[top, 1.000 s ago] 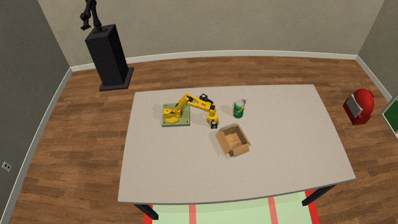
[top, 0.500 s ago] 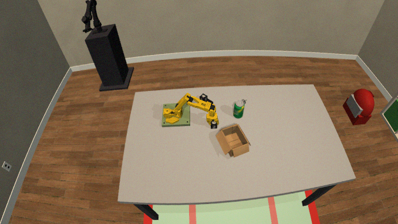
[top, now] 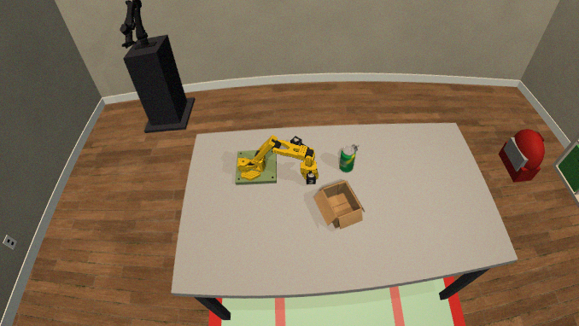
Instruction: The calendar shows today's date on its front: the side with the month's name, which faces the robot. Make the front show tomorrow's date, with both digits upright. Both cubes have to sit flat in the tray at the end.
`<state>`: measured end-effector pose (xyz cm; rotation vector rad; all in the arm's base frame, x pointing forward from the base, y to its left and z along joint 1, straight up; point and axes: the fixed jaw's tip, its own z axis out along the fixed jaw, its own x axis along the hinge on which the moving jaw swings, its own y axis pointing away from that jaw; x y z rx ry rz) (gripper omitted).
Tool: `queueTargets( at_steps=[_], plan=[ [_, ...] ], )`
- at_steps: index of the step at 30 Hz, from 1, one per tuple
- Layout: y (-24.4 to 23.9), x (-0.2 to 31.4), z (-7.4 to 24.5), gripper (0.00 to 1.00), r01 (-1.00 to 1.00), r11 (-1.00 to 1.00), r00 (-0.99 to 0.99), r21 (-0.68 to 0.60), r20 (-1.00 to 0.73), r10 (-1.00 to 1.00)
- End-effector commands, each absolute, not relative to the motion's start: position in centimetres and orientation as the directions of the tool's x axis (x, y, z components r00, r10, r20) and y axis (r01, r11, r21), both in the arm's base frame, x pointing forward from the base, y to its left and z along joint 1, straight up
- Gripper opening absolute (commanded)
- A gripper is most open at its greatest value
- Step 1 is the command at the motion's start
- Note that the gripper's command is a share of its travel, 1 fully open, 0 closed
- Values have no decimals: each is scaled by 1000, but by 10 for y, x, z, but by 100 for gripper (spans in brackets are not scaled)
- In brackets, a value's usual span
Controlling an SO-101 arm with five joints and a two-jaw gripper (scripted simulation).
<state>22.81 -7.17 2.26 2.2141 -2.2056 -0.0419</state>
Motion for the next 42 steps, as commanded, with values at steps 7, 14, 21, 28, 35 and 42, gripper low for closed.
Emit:
queueTargets(
  at_steps=[7,14,21,28,35,42],
  plan=[
    [-72,230,46,0,-1000,-3,3,9,-3,-1000],
    [-72,230,47,0,-1000,-5,5,9,-3,-1000],
    [-42,236,46,0,-991,-136,136,10,-3,-991],
    [21,238,46,0,-916,-400,400,12,-4,-916],
    [82,223,46,0,-773,-635,635,14,-5,-773],
    [110,210,45,0,-683,-730,730,15,-5,-683]
  ],
)
